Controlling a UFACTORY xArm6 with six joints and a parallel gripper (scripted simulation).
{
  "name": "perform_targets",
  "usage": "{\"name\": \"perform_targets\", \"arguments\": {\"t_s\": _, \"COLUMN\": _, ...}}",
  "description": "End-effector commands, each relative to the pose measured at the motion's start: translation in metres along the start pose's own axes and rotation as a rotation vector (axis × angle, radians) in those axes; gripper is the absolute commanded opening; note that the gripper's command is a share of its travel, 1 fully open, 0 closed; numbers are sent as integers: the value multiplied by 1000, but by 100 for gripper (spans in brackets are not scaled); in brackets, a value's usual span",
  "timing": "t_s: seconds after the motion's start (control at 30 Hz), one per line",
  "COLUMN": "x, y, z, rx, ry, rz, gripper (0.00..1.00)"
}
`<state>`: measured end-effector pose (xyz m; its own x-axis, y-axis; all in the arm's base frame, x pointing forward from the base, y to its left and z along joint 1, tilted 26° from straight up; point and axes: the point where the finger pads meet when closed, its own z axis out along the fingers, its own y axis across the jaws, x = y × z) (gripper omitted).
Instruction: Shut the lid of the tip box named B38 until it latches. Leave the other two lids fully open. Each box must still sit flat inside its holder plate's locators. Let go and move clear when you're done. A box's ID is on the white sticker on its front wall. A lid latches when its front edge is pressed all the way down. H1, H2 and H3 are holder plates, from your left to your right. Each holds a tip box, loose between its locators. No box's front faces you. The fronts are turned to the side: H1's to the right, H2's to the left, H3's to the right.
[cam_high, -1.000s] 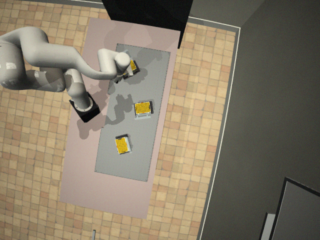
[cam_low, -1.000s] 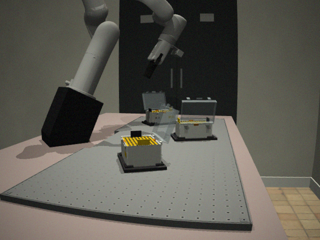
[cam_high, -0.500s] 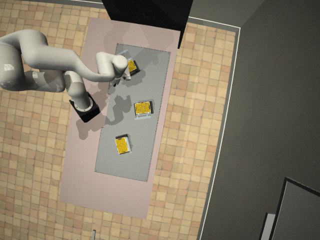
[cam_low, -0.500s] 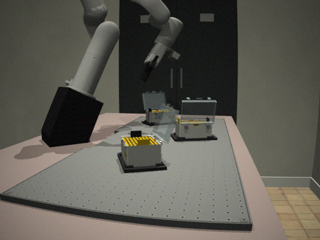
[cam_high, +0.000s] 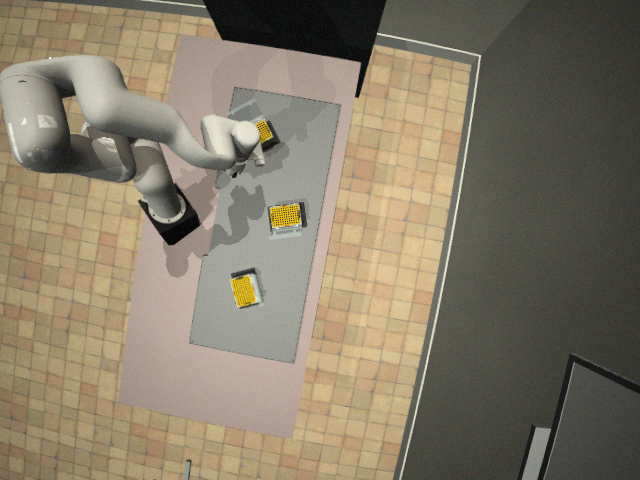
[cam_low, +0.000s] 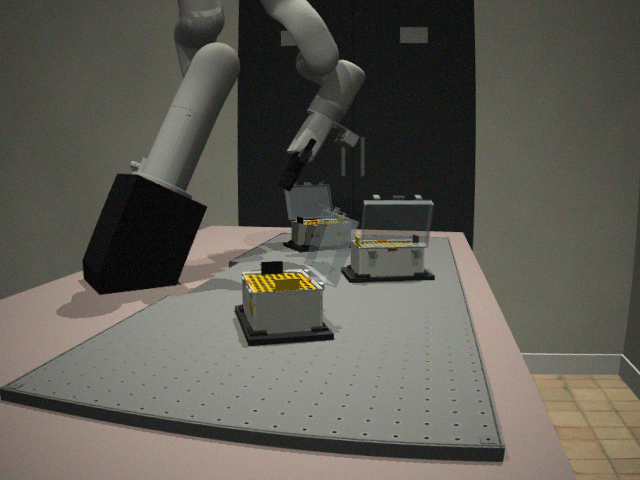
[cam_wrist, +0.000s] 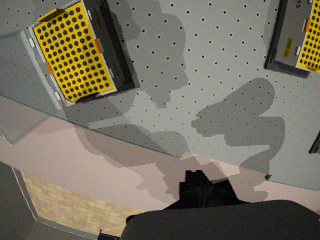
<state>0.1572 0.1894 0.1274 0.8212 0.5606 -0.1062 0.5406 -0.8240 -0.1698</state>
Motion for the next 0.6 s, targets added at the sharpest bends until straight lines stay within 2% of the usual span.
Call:
{"name": "perform_targets", "arguments": {"t_s": 0.0, "x": 18, "y": -1, "z": 24, "rx": 1, "ry": 2, "rz": -1, "gripper": 0}}
{"name": "perform_targets", "arguments": {"t_s": 0.1, "x": 20, "y": -1, "z": 28, "rx": 1, "ry": 2, "rz": -1, "gripper": 0}}
{"name": "perform_targets", "arguments": {"t_s": 0.57, "x": 55, "y": -1, "z": 89, "rx": 1, "ry": 2, "rz": -1, "gripper": 0}}
